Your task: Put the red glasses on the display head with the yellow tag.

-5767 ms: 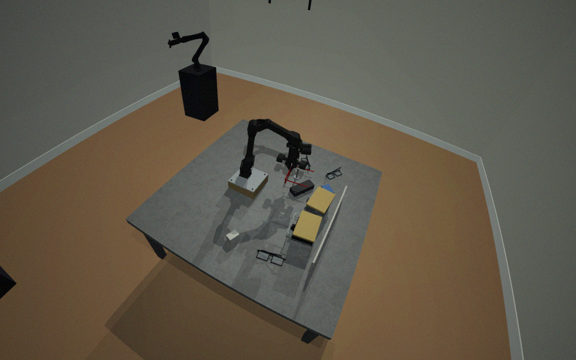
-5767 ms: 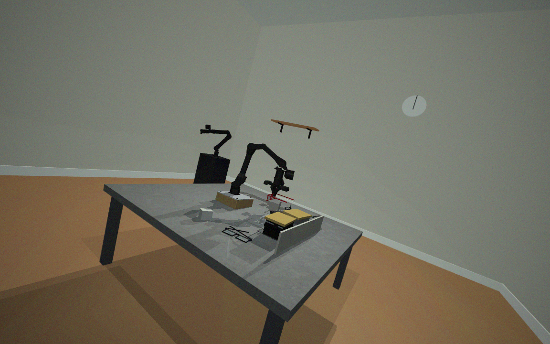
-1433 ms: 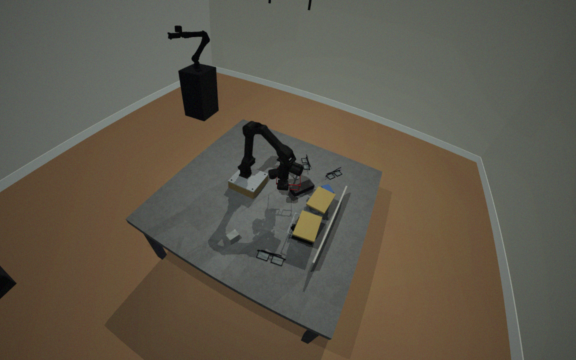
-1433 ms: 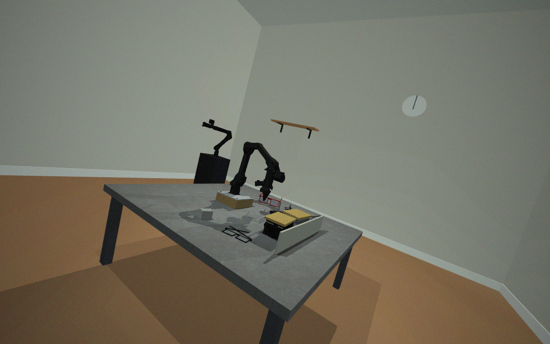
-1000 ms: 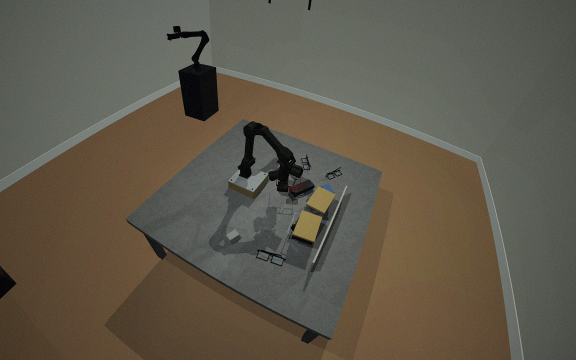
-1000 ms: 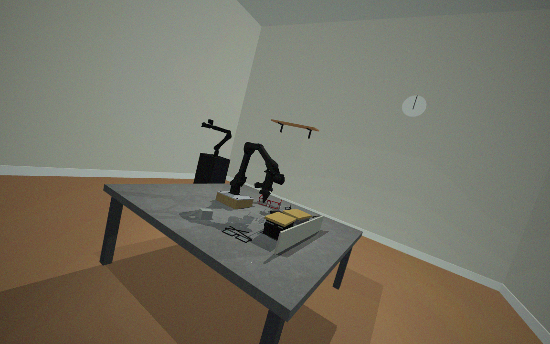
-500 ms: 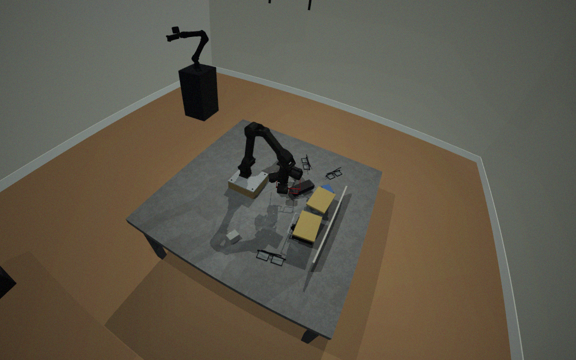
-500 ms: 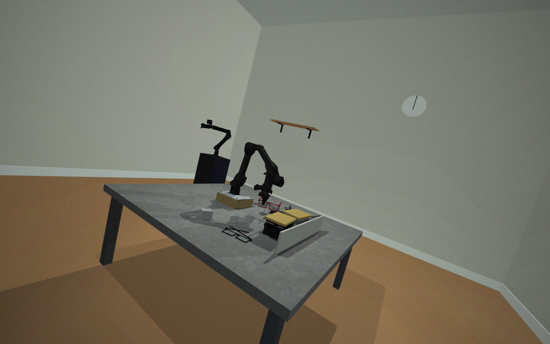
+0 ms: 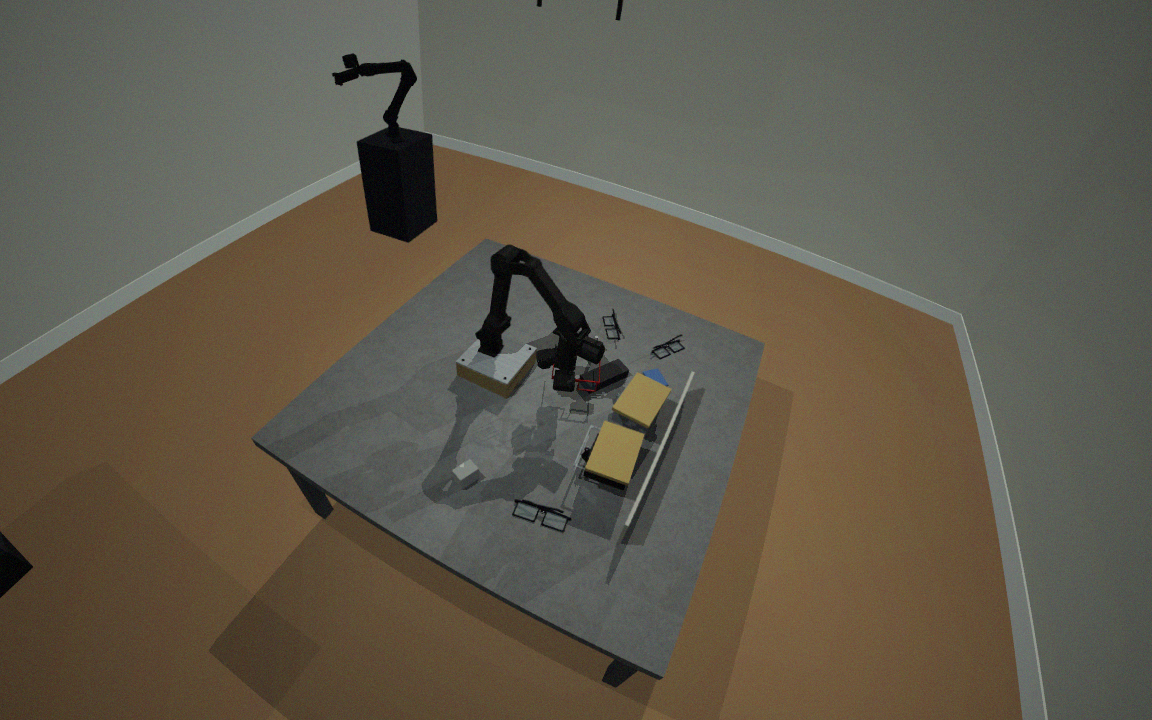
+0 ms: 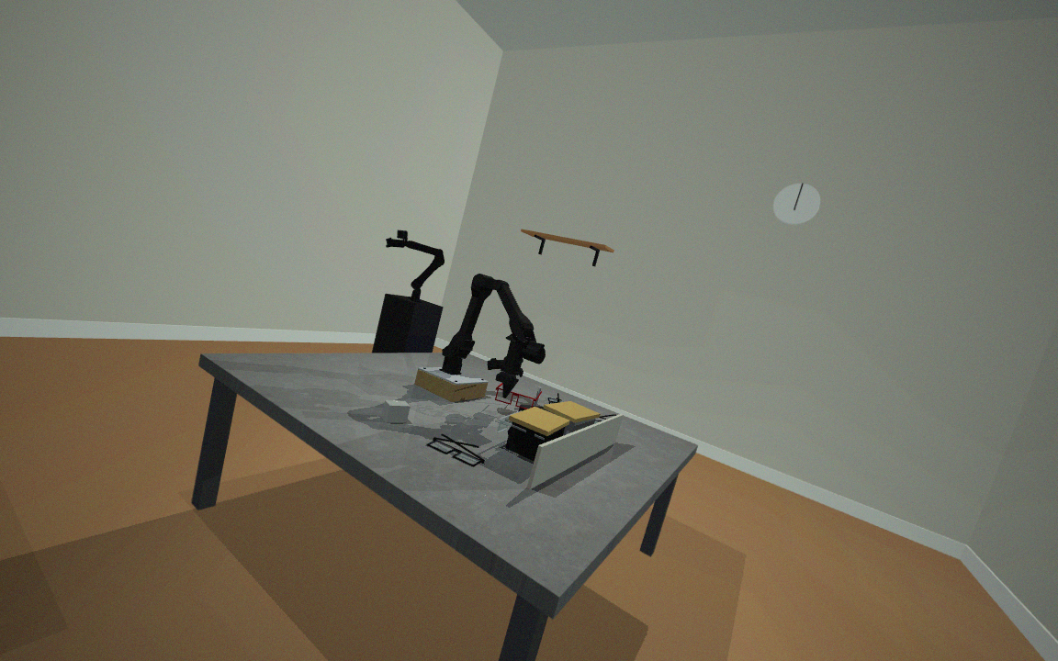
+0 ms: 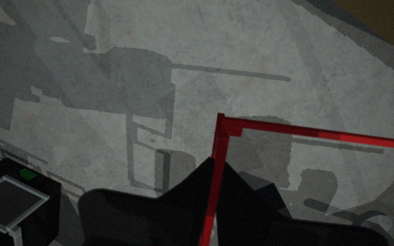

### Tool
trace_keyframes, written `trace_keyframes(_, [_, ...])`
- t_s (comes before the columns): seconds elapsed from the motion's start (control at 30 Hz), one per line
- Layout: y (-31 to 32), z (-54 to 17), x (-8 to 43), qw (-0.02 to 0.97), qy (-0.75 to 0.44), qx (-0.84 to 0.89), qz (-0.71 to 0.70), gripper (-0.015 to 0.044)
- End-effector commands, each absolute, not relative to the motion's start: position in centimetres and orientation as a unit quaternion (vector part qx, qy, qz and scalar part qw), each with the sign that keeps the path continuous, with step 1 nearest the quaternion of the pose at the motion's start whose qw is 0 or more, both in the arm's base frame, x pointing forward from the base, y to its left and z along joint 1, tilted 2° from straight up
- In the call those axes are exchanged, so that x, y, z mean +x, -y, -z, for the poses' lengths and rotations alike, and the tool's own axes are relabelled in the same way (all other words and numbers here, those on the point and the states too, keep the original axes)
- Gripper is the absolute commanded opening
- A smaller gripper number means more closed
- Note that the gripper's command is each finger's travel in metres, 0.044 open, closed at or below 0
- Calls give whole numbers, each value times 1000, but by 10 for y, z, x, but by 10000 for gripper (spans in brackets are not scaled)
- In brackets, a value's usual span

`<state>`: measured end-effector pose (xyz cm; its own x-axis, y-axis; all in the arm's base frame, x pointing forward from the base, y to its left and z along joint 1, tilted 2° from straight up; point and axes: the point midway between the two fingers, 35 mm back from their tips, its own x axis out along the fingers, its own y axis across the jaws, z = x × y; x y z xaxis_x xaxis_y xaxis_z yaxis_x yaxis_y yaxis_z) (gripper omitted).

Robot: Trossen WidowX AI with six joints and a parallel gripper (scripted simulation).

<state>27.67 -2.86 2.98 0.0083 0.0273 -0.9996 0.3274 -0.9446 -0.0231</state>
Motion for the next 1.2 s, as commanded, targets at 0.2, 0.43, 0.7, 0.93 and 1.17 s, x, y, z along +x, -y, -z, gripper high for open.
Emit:
trace_keyframes(0.2, [29, -18, 274, 103, -121, 698, 698, 0])
trace_keyframes(0.43, [29, -11, 273, 101, -118, 699, 698, 0])
trace_keyframes(0.7, [29, -3, 272, 98, -116, 699, 699, 0])
trace_keyframes(0.93, [29, 4, 271, 96, -113, 699, 699, 0])
trace_keyframes(1.17, [29, 11, 270, 93, -111, 700, 700, 0])
